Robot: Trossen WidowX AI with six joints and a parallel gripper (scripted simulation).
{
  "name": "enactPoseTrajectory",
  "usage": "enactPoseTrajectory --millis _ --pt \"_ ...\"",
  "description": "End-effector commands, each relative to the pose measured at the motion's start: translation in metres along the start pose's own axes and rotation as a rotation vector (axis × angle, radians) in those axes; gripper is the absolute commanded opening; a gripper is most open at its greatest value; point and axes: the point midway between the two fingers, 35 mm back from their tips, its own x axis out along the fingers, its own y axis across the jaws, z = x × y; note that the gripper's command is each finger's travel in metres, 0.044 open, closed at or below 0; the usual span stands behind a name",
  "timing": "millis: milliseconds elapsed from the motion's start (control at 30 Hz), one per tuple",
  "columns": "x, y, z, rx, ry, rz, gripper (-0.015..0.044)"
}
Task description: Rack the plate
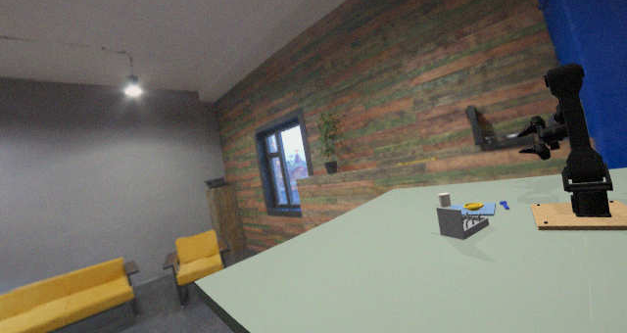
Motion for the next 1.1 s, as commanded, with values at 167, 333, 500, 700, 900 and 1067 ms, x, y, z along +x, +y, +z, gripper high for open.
enactPoseTrajectory --millis 167,333,500,700,900,1067 --pt "0.019 -0.008 -0.006 -0.059 -0.008 -0.048 0.04" --pt "0.04 -0.018 -0.013 -0.128 -0.013 -0.105 0.04" --pt "0.059 -0.031 -0.023 -0.2 -0.012 -0.167 0.04" --pt "0.08 -0.047 -0.036 -0.299 -0.003 -0.242 0.04" --pt "0.099 -0.063 -0.052 -0.416 0.018 -0.309 0.04" --pt "0.112 -0.078 -0.065 -0.507 0.036 -0.372 0.04"
